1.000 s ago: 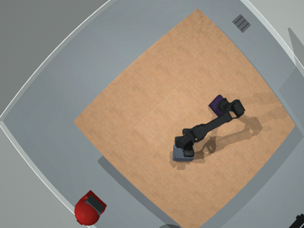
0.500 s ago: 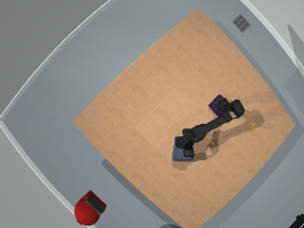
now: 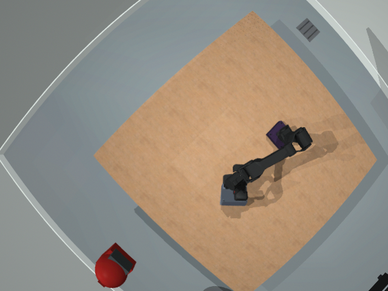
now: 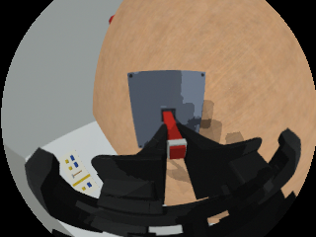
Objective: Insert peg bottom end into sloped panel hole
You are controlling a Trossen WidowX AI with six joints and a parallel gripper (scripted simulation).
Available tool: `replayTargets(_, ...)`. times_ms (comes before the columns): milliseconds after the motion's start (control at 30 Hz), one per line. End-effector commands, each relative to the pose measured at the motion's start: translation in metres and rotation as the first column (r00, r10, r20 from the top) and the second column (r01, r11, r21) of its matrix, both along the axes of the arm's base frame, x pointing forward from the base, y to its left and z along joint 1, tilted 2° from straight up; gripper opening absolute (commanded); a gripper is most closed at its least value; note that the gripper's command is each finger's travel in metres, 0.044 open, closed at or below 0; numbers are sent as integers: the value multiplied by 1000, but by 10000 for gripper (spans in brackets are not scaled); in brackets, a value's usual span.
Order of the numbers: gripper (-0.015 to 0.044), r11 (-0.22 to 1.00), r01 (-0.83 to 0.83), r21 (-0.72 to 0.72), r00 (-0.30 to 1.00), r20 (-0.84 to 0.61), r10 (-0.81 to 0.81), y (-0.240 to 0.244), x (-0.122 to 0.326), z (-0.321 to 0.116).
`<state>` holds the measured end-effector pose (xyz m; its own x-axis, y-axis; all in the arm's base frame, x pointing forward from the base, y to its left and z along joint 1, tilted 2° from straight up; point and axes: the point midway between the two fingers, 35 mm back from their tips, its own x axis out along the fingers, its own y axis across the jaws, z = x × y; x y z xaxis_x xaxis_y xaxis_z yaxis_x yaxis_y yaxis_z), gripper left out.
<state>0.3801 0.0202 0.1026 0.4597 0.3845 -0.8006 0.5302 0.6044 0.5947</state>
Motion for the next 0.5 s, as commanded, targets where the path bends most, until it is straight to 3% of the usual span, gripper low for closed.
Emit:
replayTargets(0,0,1000,4,-2,1000,-7,-4,0,1,-3)
replayTargets(467,0,1000,4,-2,1000,-6,-4,2,5,-6)
